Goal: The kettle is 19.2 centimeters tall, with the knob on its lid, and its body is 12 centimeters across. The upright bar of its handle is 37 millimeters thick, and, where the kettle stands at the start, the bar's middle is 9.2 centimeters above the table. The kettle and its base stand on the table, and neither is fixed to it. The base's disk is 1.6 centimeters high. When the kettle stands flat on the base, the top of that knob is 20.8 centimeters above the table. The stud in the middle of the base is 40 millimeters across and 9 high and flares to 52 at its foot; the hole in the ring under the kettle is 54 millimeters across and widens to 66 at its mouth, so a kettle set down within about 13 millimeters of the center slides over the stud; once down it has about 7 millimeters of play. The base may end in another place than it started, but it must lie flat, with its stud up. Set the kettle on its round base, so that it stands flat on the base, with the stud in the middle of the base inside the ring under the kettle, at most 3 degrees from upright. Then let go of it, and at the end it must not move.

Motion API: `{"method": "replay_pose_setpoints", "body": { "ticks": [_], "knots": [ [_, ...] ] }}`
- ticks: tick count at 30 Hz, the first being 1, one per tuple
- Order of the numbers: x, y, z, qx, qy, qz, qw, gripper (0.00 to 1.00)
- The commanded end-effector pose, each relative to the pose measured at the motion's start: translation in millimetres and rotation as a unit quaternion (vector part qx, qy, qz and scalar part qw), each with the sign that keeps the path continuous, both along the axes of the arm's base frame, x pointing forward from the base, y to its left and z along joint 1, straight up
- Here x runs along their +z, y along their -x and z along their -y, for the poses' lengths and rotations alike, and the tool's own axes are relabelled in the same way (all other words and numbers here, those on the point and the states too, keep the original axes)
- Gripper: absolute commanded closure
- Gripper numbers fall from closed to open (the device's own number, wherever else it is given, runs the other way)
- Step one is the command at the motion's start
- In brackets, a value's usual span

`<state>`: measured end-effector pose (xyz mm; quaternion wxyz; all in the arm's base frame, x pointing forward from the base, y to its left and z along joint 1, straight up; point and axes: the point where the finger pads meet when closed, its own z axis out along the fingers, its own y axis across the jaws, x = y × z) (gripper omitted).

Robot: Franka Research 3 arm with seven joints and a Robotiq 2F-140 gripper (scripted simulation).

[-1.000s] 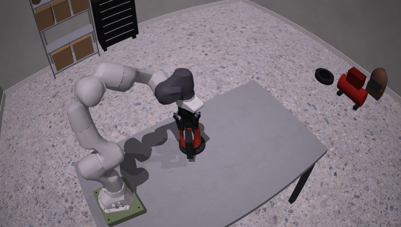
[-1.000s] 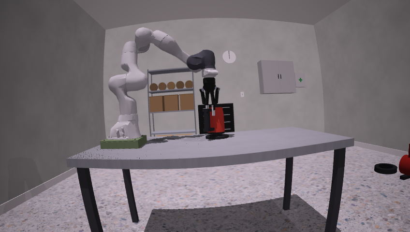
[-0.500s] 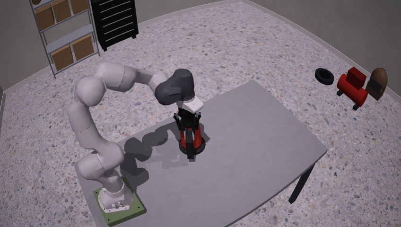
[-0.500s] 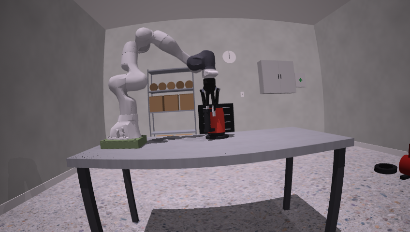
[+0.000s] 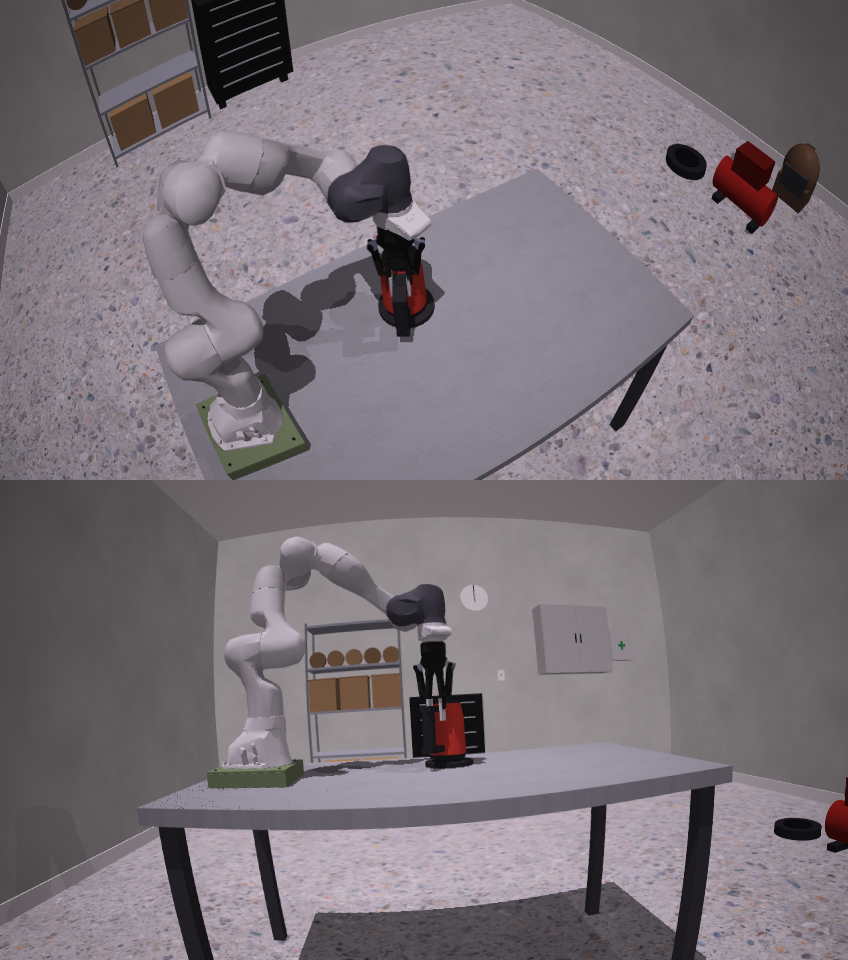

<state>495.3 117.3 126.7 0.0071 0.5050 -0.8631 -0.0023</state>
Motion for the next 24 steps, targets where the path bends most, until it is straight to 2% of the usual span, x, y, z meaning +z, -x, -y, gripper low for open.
{"method": "replay_pose_setpoints", "body": {
  "ticks": [1,24],
  "knots": [
    [2.4,-4.7,-0.2,0.001,-0.002,0.006,1.000,1.00],
    [-0.6,-4.7,-0.2,0.001,-0.002,0.006,1.000,1.00]
  ]
}}
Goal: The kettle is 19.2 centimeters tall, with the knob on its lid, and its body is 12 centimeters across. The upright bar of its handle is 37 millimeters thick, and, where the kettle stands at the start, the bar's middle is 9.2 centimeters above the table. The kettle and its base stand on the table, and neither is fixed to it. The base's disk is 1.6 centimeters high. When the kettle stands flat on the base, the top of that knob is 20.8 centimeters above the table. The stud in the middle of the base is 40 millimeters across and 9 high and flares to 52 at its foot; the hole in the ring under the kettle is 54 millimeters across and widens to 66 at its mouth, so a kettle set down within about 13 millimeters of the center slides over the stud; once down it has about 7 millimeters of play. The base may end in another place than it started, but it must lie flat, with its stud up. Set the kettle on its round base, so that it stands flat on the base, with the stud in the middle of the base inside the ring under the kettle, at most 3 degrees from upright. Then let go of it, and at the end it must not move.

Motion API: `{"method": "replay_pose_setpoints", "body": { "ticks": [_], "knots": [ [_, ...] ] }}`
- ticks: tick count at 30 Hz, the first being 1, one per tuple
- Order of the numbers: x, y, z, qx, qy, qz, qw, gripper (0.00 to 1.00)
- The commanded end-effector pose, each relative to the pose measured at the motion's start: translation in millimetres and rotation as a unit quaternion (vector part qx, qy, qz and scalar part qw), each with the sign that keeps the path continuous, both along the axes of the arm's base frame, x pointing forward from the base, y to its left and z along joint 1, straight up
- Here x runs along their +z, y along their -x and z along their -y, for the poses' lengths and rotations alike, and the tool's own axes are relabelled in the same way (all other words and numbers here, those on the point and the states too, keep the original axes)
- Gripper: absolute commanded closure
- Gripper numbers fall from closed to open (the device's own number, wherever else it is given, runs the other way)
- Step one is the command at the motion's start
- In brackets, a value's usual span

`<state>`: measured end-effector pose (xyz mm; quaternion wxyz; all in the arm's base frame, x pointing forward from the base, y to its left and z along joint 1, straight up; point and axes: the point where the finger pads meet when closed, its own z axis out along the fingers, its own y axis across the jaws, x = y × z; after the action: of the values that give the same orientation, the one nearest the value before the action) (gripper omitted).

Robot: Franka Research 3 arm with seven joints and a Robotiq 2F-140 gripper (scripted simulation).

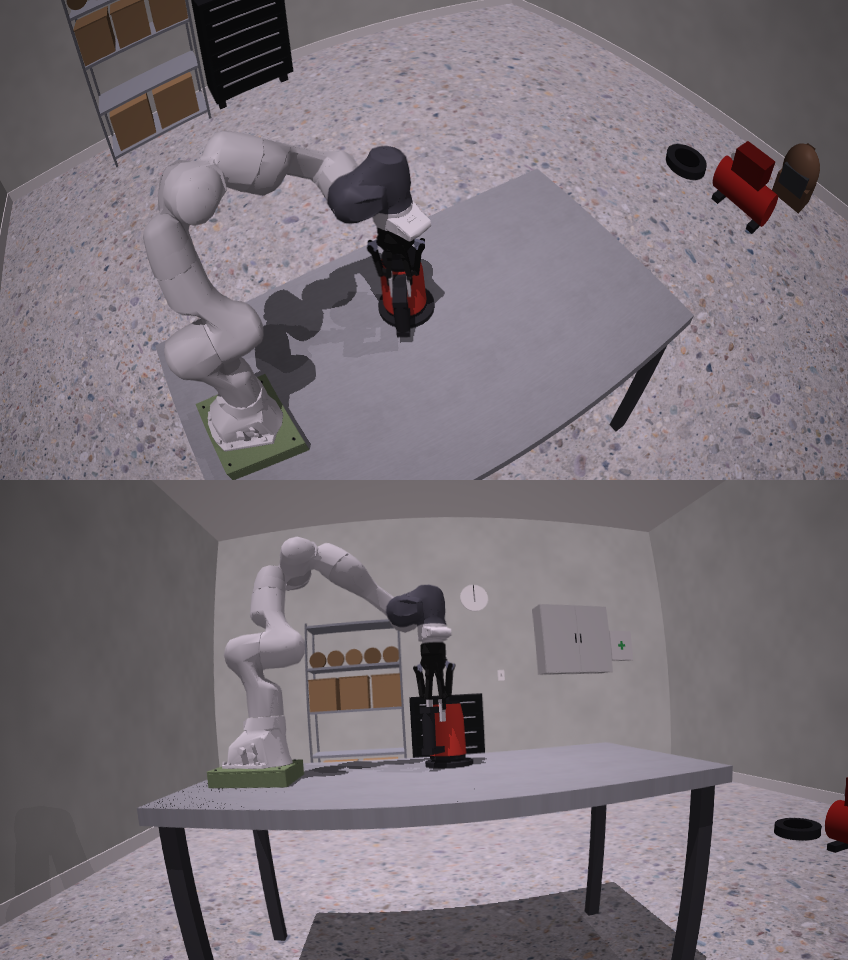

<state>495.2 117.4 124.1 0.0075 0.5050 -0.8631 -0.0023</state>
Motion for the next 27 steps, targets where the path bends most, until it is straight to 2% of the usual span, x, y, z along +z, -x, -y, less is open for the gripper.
{"method": "replay_pose_setpoints", "body": {
  "ticks": [1,27],
  "knots": [
    [2.0,-4.8,-0.1,0.001,-0.002,0.006,1.000,1.00],
    [-1.0,-4.8,-0.1,0.001,-0.002,0.006,1.000,1.00]
  ]
}}
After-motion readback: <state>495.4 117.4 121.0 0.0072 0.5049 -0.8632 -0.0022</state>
